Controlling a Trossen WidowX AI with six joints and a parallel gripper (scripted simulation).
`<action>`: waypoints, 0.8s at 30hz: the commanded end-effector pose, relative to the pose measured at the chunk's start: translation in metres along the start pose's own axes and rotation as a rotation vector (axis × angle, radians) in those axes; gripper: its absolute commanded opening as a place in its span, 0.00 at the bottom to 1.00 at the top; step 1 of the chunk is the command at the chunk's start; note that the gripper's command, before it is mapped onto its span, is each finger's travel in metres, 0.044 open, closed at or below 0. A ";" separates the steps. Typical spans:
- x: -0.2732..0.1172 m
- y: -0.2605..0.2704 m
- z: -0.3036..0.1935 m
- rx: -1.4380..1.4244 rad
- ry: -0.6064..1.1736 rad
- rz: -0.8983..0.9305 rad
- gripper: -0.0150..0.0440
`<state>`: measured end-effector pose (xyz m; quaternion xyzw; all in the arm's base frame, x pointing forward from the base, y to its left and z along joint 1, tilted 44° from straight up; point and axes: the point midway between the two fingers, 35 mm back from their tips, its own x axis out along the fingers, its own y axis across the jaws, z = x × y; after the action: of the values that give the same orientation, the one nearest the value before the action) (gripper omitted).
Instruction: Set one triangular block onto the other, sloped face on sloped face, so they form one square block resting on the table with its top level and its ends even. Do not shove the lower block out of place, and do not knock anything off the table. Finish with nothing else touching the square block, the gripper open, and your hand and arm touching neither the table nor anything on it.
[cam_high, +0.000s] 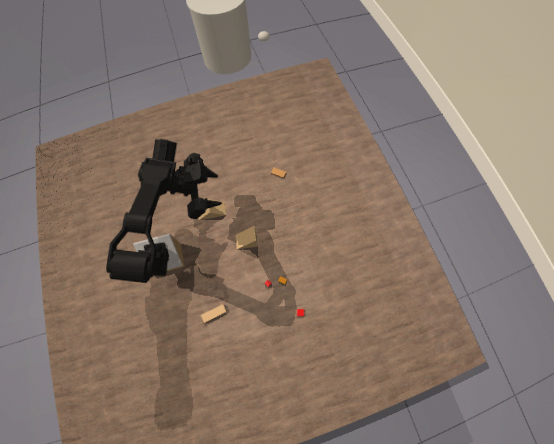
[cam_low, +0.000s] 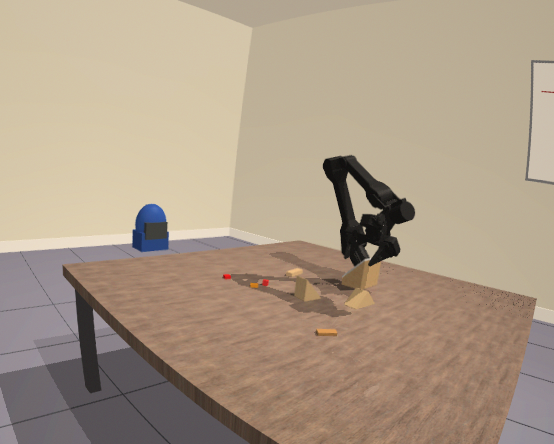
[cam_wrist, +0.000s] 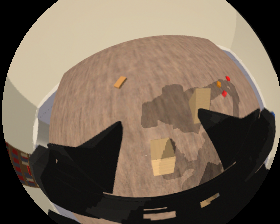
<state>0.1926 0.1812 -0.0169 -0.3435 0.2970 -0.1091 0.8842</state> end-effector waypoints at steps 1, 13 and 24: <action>-0.004 -0.001 0.004 0.004 0.004 0.000 1.00; -0.047 -0.001 -0.102 -0.004 0.218 -0.003 1.00; 0.010 0.006 -0.112 -0.006 0.223 0.016 1.00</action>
<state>0.1243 0.1333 -0.0837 -0.3206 0.3982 -0.1361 0.8486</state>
